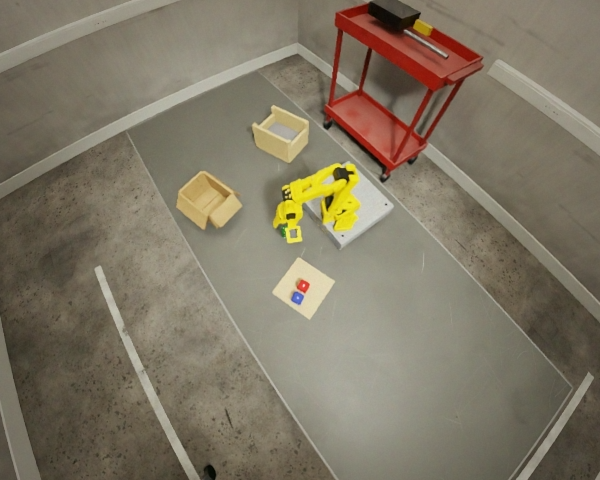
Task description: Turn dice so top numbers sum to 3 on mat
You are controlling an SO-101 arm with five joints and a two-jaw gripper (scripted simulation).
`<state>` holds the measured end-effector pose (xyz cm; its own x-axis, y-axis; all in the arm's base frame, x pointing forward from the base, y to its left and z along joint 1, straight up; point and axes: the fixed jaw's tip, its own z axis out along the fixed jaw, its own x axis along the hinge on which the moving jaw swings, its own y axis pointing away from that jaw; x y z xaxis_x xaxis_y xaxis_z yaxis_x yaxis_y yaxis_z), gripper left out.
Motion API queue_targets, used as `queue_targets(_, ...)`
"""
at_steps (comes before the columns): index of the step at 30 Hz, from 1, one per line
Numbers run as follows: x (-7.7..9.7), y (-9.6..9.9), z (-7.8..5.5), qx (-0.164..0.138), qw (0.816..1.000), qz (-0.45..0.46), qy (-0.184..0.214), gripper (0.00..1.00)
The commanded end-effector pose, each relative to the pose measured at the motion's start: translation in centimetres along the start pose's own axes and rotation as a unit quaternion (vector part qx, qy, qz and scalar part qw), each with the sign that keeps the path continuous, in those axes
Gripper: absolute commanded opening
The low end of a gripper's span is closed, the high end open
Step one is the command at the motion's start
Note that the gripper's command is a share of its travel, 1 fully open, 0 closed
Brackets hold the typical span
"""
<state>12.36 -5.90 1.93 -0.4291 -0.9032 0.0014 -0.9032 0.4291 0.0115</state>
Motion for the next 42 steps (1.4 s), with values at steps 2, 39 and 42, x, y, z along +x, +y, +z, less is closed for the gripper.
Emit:
queue_targets(2,0.1,-0.3,-0.4,0.010,1.000,0.000,-0.001,0.36)
queue_targets(39,0.1,-3.5,-6.8,0.257,0.966,0.000,0.001,0.35)
queue_targets(42,0.1,-3.5,-6.8,0.257,0.966,0.000,0.001,0.35)
